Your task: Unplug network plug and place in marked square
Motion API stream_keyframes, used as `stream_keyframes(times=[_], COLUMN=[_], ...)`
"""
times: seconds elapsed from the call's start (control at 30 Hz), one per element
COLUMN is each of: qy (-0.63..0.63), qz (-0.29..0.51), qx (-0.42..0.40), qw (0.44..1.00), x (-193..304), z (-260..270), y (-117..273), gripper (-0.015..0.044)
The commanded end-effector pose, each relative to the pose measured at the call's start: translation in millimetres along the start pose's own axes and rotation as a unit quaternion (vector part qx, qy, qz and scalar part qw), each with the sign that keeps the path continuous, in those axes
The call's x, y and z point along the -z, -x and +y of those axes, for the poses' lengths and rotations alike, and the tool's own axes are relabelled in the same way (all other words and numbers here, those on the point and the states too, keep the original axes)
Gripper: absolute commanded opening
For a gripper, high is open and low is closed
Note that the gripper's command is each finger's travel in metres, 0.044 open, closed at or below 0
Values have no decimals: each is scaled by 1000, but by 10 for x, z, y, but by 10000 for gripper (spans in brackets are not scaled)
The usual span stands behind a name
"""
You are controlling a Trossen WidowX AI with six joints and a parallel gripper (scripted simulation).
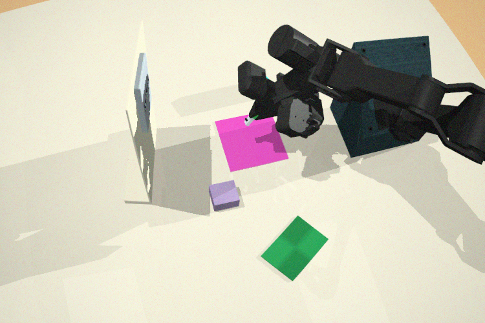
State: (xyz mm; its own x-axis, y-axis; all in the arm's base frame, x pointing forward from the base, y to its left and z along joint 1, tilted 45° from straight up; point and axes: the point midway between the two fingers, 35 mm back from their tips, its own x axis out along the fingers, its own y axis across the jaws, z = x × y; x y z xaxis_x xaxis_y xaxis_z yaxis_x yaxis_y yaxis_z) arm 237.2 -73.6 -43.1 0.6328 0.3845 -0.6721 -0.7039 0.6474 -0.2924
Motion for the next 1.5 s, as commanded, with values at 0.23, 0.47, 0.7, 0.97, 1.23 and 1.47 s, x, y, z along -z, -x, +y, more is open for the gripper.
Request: stream_keyframes(times=[0.23,0.47,0.7,0.97,1.23,1.47], qy=[1,1,1,1,0,0], qz=[-3,-2,-2,-2,-2,-2], qx=[-4,-4,-4,-4,-4,-3], qw=[1000,1000,1000,1000,1000,1000], x=[5,10,12,11,7,1], z=[66,102,139,185,232,275], y=[-105,-170,-231,-296,-356,-405], gripper=[0,0,0,0,0,0])
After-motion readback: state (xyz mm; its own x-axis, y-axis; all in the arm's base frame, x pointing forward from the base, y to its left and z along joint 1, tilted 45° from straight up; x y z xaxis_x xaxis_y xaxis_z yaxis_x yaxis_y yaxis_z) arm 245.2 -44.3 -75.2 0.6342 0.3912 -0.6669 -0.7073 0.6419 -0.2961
